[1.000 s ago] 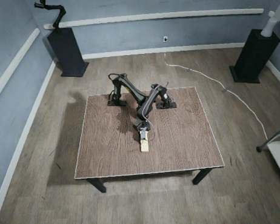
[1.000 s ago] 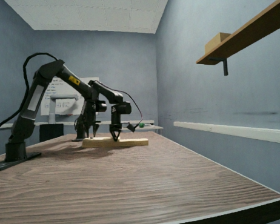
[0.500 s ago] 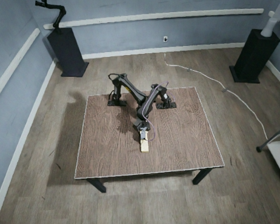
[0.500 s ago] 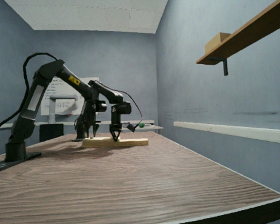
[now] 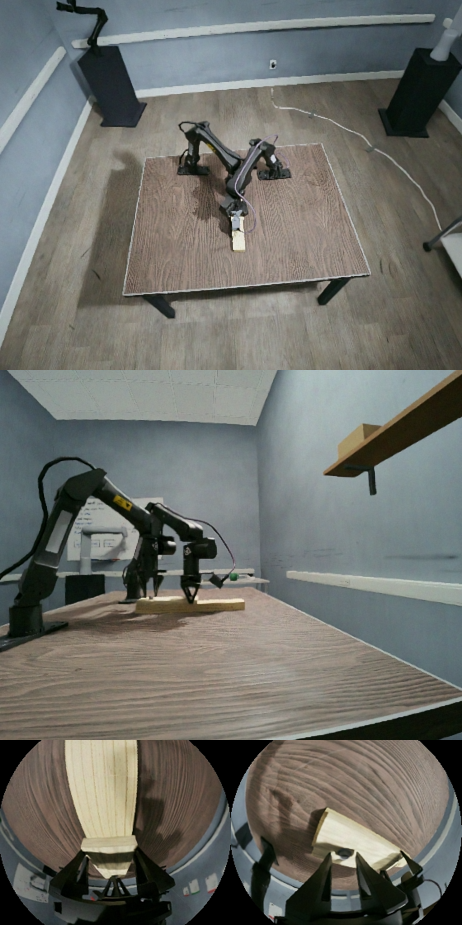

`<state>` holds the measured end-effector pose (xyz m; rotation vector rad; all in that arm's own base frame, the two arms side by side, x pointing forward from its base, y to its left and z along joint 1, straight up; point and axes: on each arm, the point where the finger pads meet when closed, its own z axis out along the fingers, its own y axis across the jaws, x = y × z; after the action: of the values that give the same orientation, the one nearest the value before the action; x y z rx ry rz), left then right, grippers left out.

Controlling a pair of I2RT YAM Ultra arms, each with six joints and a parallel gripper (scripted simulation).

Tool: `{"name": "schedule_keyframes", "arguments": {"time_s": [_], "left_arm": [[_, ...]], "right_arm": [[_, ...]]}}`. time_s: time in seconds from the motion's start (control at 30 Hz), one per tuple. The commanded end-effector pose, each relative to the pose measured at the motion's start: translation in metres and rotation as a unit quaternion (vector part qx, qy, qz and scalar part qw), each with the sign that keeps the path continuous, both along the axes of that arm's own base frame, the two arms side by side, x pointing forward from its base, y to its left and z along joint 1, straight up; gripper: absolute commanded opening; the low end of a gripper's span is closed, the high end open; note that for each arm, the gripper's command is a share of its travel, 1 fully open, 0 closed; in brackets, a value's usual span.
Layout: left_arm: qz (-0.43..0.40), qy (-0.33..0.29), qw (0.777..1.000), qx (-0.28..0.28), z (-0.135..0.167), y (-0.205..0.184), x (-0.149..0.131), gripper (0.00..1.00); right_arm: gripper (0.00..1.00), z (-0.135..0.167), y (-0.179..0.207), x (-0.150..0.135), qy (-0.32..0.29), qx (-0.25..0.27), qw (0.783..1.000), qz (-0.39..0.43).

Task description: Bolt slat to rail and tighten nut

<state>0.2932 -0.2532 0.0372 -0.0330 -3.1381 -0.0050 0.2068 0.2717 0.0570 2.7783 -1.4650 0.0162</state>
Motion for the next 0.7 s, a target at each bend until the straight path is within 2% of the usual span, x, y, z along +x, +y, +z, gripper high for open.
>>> {"name": "schedule_keyframes", "arguments": {"time_s": [0.0, 0.67], "left_arm": [[0.000, -0.005, 1.000, -0.004, 0.0041, -0.0014, 0.0017, 0.72], [0.000, -0.005, 1.000, -0.004, 0.0041, -0.0014, 0.0017, 0.72]], "right_arm": [[0.34, -0.0005, 0.0032, 0.0017, 0.002, 0.007, 1.000, 0.004], [0.34, -0.0054, 0.0033, 0.0017, 0.002, 0.006, 1.000, 0.004]]}}
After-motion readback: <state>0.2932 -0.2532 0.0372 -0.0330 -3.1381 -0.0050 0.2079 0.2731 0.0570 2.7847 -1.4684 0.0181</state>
